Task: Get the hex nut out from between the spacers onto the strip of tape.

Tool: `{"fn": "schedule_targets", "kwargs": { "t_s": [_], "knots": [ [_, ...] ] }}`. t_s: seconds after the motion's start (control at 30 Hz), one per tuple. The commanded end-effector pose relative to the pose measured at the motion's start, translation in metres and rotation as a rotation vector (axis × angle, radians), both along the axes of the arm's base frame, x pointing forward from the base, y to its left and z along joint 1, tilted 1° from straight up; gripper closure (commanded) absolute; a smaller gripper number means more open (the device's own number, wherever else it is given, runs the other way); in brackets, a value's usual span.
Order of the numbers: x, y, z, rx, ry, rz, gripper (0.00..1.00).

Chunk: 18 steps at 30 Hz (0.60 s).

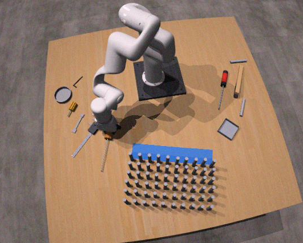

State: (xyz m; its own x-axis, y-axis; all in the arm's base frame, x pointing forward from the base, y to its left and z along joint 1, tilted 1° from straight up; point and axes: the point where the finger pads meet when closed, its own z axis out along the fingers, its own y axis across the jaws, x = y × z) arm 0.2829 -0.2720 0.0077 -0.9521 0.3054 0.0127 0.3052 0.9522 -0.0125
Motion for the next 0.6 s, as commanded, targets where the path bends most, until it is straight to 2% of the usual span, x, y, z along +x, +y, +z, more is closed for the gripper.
{"fn": "schedule_targets", "kwargs": {
  "t_s": [0.0,0.57],
  "knots": [
    [0.001,-0.001,0.001,-0.003,-0.003,0.0,1.0],
    [0.001,-0.001,0.012,-0.003,-0.003,0.0,1.0]
  ]
}}
